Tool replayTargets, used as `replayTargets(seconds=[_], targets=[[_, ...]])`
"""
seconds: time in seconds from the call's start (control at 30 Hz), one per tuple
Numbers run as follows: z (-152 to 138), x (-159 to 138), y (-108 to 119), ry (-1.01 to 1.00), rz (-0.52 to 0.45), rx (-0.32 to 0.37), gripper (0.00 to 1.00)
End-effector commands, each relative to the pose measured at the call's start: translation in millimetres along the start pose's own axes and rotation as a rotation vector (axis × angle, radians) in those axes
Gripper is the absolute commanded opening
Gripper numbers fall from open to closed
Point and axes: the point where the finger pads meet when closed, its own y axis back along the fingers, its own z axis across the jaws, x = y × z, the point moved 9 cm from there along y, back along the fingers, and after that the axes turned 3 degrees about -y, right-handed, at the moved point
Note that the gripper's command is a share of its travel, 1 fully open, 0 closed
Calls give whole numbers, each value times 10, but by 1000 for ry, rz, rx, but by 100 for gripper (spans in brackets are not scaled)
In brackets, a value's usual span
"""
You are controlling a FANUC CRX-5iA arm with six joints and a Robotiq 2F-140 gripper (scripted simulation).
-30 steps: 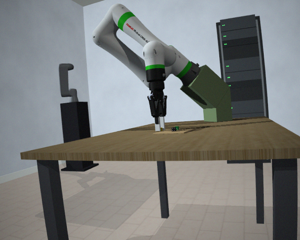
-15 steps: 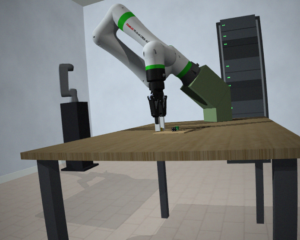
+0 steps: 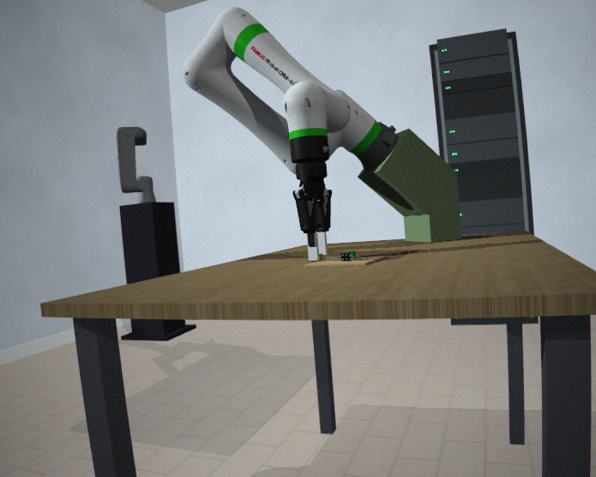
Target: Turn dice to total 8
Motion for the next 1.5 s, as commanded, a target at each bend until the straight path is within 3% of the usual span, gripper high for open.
replayTargets(seconds=[0.0,0.03,1.2,1.47], targets=[[0,-2,1,0,0,0,19],[0,-2,1,0,0,0,7],[-1,-2,6,0,0,0,7],[-1,-1,197,0,0,0,7]])
